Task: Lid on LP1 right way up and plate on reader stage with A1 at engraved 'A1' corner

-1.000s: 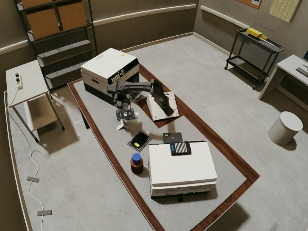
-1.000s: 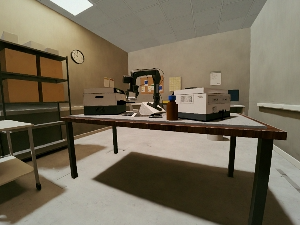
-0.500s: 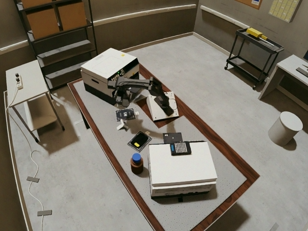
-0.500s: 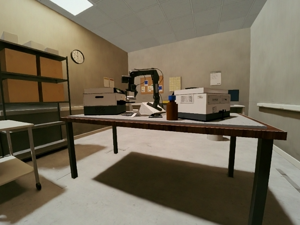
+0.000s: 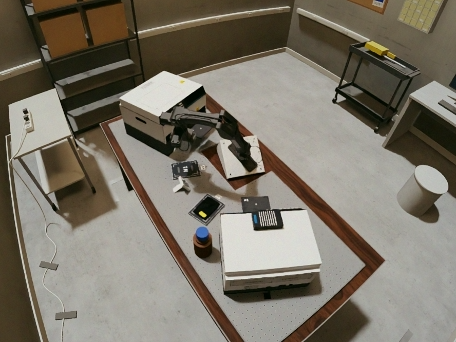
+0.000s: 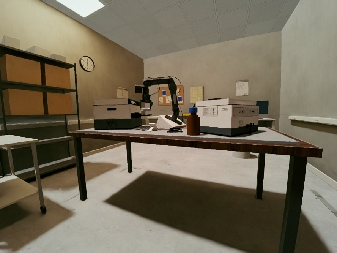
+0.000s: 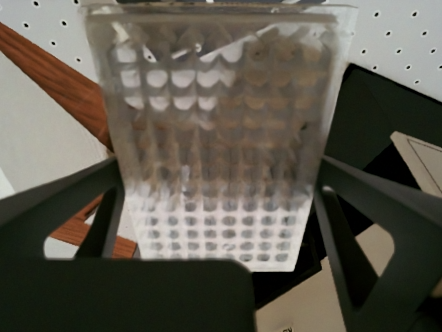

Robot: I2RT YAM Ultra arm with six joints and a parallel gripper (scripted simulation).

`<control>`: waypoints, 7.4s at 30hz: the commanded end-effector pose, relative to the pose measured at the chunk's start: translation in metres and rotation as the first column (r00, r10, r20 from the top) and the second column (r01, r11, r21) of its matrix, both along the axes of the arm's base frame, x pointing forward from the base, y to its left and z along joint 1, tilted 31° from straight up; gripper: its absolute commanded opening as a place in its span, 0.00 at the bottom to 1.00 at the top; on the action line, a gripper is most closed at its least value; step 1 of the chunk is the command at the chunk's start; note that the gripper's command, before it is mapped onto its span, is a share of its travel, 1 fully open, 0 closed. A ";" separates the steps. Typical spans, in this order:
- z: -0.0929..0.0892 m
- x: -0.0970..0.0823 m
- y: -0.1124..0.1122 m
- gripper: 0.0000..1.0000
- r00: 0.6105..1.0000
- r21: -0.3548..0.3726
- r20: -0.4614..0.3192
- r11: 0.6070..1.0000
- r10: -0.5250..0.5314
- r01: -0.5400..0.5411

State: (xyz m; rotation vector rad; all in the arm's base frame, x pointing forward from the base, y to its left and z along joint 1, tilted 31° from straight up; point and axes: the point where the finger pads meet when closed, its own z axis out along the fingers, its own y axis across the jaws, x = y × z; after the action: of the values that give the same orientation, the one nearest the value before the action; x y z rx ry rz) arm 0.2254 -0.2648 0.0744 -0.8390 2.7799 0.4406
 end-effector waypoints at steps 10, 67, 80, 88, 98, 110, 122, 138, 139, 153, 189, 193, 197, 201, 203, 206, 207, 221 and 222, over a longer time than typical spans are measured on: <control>0.013 -0.029 -0.029 0.86 0.998 -0.015 0.027 0.998 -0.064 0.065; -0.035 -0.147 -0.070 0.86 0.952 0.157 -0.012 0.939 -0.307 0.305; -0.046 -0.177 -0.073 0.86 0.924 0.195 -0.022 0.904 -0.383 0.380; -0.048 -0.194 -0.076 0.86 0.928 0.178 -0.024 0.912 -0.373 0.371; -0.047 -0.192 -0.076 0.86 0.928 0.177 -0.014 0.913 -0.372 0.368; -0.050 -0.189 -0.073 0.86 0.931 0.182 -0.023 0.914 -0.365 0.363; -0.050 -0.188 -0.073 0.86 0.931 0.182 -0.022 0.915 -0.363 0.361; -0.063 -0.180 -0.064 0.86 0.929 0.176 -0.015 0.914 -0.369 0.366; -0.065 -0.180 -0.064 0.86 0.928 0.177 -0.015 0.913 -0.372 0.368; -0.078 -0.177 -0.058 0.86 0.925 0.177 -0.016 0.910 -0.379 0.376; -0.110 -0.168 -0.045 0.86 0.929 0.183 -0.024 0.912 -0.368 0.366; -0.110 -0.168 -0.045 0.86 0.929 0.183 -0.024 0.912 -0.368 0.366; -0.109 -0.168 -0.045 0.86 0.929 0.183 -0.025 0.912 -0.369 0.367; -0.109 -0.168 -0.045 0.86 0.929 0.183 -0.025 0.912 -0.369 0.367; -0.109 -0.168 -0.045 0.86 0.929 0.183 -0.025 0.912 -0.369 0.367; -0.109 -0.168 -0.046 0.86 0.929 0.183 -0.025 0.912 -0.369 0.367; -0.109 -0.168 -0.046 0.86 0.929 0.183 -0.025 0.912 -0.369 0.367; -0.099 -0.170 -0.055 0.86 0.922 0.156 -0.008 0.910 -0.388 0.385; -0.099 -0.170 -0.055 0.86 0.921 0.157 -0.009 0.909 -0.388 0.385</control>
State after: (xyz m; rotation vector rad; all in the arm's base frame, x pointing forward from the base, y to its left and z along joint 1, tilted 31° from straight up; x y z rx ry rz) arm 0.0569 -0.3026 -0.0395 -0.2719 2.7403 0.6500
